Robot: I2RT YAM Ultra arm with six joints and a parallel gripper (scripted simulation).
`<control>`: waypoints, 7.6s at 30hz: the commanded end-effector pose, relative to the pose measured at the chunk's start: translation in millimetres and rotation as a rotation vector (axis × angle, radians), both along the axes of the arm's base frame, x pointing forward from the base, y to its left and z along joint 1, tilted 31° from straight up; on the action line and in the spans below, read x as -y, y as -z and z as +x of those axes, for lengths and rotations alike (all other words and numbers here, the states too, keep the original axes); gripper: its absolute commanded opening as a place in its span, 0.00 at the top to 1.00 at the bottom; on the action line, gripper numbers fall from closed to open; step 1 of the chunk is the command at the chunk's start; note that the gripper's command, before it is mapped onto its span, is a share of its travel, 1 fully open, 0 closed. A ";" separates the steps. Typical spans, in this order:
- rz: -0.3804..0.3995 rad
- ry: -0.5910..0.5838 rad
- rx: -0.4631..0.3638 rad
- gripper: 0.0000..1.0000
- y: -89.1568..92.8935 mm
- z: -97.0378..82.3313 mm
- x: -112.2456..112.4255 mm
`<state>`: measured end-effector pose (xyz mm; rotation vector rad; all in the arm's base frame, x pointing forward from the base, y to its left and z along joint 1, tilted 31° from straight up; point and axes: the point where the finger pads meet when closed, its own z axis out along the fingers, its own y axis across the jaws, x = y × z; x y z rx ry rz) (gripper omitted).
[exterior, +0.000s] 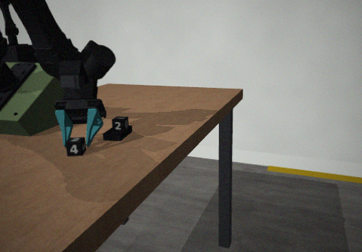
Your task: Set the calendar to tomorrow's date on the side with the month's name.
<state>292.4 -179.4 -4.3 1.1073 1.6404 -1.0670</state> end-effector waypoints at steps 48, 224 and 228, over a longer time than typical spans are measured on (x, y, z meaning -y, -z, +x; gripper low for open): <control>-0.002 -0.002 0.007 0.73 -1.6 1.1 -0.8; 1.001 0.183 -0.247 0.73 -68.1 6.1 -31.1; 1.047 0.192 -0.263 0.73 -67.7 6.1 -30.6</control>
